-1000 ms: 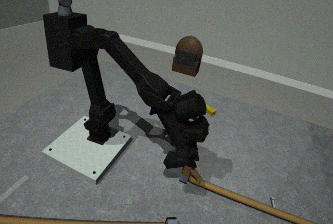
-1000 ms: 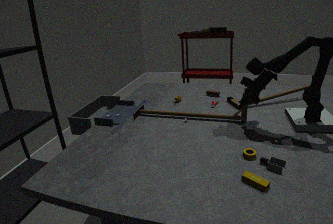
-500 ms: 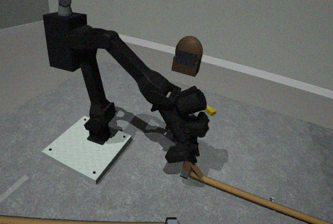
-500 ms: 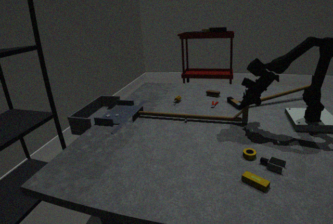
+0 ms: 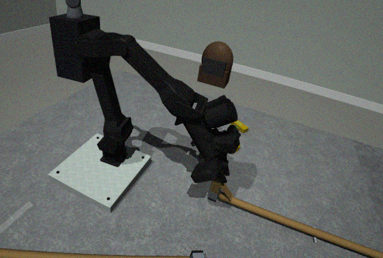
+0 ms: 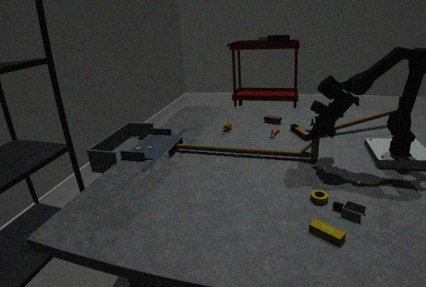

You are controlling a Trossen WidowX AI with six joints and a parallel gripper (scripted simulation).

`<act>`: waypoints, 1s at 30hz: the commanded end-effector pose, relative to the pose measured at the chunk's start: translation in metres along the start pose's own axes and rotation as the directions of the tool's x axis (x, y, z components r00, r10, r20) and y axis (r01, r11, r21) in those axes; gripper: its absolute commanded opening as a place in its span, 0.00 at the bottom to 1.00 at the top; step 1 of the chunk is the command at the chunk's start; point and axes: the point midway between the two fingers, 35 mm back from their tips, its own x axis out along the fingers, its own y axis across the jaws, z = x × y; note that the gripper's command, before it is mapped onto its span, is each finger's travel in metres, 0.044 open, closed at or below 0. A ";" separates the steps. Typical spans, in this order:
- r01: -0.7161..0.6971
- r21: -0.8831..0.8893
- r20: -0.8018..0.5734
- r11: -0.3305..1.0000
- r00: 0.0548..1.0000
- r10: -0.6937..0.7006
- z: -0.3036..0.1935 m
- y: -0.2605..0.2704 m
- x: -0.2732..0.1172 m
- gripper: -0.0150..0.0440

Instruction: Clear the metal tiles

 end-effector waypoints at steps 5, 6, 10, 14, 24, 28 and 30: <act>-0.007 -0.004 0.006 1.000 1.000 0.007 0.006 0.005 0.001 0.25; -0.007 -0.004 0.006 1.000 1.000 0.007 0.007 0.005 0.002 0.25; -0.008 -0.005 0.006 1.000 1.000 0.008 0.012 0.007 0.005 0.25; -0.009 -0.006 0.007 1.000 1.000 0.009 0.018 0.009 0.009 0.25; -0.013 -0.008 0.009 1.000 1.000 0.013 0.030 0.012 0.018 0.25; -0.014 -0.009 0.009 1.000 1.000 0.014 0.035 0.014 0.022 0.25; -0.014 -0.010 0.009 1.000 1.000 0.015 0.038 0.014 0.024 0.25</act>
